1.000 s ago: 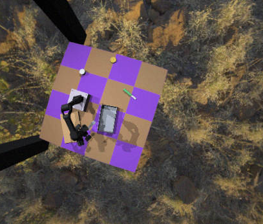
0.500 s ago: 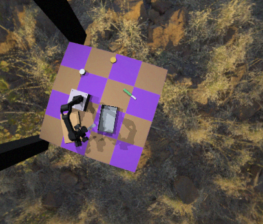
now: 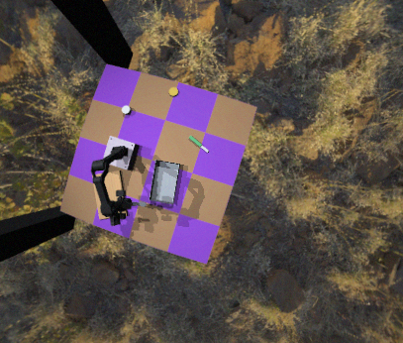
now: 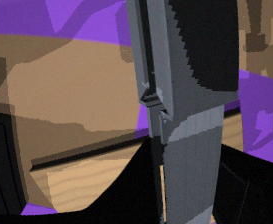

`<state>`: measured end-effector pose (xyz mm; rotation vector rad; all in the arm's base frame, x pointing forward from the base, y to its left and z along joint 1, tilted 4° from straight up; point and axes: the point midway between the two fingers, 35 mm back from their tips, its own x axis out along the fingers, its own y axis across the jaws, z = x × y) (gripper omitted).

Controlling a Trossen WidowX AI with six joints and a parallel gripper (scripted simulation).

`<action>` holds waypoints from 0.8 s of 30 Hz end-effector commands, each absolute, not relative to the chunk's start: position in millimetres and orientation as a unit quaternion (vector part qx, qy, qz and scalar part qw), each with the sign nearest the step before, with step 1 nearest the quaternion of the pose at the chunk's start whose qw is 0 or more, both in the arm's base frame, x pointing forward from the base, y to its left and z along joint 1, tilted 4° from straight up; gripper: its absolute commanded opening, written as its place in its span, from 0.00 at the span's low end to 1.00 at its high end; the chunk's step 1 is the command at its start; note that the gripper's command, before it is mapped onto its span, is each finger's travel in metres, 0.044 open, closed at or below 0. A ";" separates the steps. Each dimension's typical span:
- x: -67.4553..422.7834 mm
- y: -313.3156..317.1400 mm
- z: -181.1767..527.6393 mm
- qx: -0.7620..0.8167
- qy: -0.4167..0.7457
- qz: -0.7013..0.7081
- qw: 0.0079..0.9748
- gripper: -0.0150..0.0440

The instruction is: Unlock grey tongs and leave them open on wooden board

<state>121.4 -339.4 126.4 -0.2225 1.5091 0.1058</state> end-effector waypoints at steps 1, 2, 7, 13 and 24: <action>115.1 -342.9 127.1 -0.038 0.683 -0.012 0.729 0.00; 113.5 -343.5 127.0 -0.023 0.683 -0.026 0.730 0.00; 104.8 -347.0 126.6 0.049 0.677 -0.094 0.728 0.00; 94.4 -350.6 125.9 0.136 0.662 -0.174 0.716 0.00; 75.6 -356.7 125.3 0.287 0.609 -0.315 0.669 0.00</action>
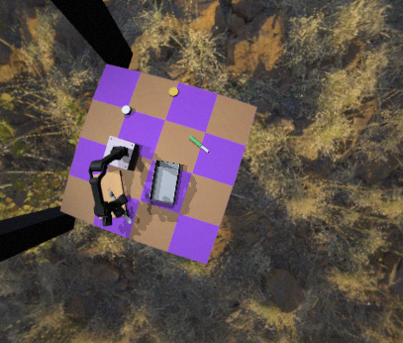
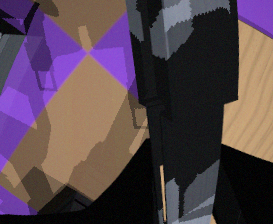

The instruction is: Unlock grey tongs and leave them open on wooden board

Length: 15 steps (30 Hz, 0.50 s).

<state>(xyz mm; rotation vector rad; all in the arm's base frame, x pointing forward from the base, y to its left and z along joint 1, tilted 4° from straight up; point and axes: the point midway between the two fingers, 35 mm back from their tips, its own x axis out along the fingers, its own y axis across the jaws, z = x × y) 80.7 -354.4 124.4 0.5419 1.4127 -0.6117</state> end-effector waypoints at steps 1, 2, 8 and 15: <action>73.9 -357.2 125.2 0.301 0.603 -0.327 0.663 0.00; 72.2 -357.7 125.2 0.314 0.596 -0.339 0.657 0.00; 61.9 -360.5 124.7 0.390 0.552 -0.408 0.615 0.00; 49.7 -363.4 124.1 0.471 0.490 -0.481 0.554 0.00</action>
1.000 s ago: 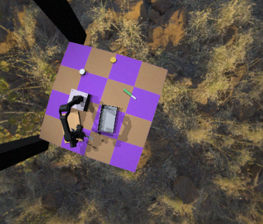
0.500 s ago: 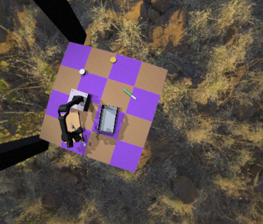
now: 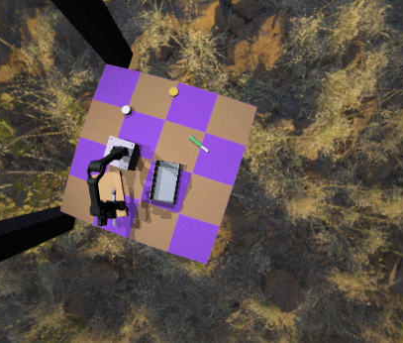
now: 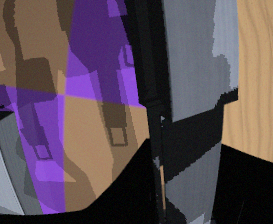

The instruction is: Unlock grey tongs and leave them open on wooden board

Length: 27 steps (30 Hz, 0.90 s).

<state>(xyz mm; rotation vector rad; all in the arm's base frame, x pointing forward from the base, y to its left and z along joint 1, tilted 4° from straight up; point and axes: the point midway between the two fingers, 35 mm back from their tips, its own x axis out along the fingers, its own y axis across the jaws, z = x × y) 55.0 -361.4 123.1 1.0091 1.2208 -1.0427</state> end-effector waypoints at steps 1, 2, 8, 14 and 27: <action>48.0 -363.7 124.1 0.482 0.480 -0.490 0.545 0.00; 46.3 -364.1 124.0 0.492 0.471 -0.500 0.535 0.00; 35.7 -366.2 123.5 0.552 0.408 -0.552 0.473 0.00; 25.1 -367.8 123.0 0.605 0.339 -0.597 0.403 0.00; 1.8 -370.4 122.0 0.687 0.175 -0.665 0.235 0.00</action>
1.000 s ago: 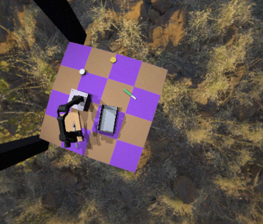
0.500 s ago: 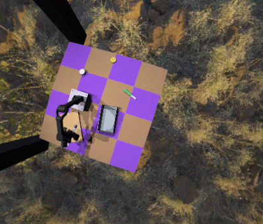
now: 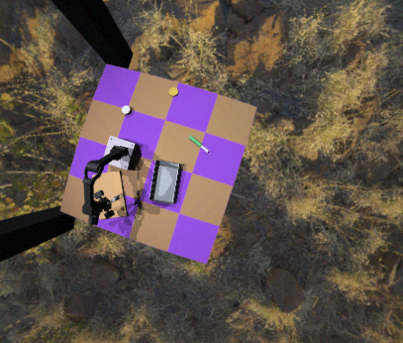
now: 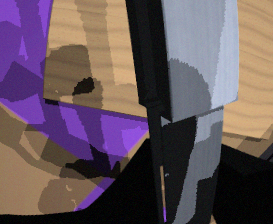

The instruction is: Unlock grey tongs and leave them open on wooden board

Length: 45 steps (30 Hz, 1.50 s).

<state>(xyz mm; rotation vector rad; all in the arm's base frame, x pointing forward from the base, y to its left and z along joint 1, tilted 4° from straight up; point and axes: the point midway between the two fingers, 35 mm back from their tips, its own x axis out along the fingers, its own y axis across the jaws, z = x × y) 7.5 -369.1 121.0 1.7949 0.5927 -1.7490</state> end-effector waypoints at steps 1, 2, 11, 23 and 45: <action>0.1 -370.5 121.9 0.692 0.162 -0.668 0.221 0.00; -1.7 -370.6 121.8 0.696 0.149 -0.671 0.208 0.00; -17.9 -371.3 121.1 0.722 0.027 -0.687 0.080 0.00; -39.7 -371.3 120.0 0.720 -0.136 -0.674 -0.093 0.00; -78.4 -368.1 118.0 0.618 -0.402 -0.559 -0.380 0.00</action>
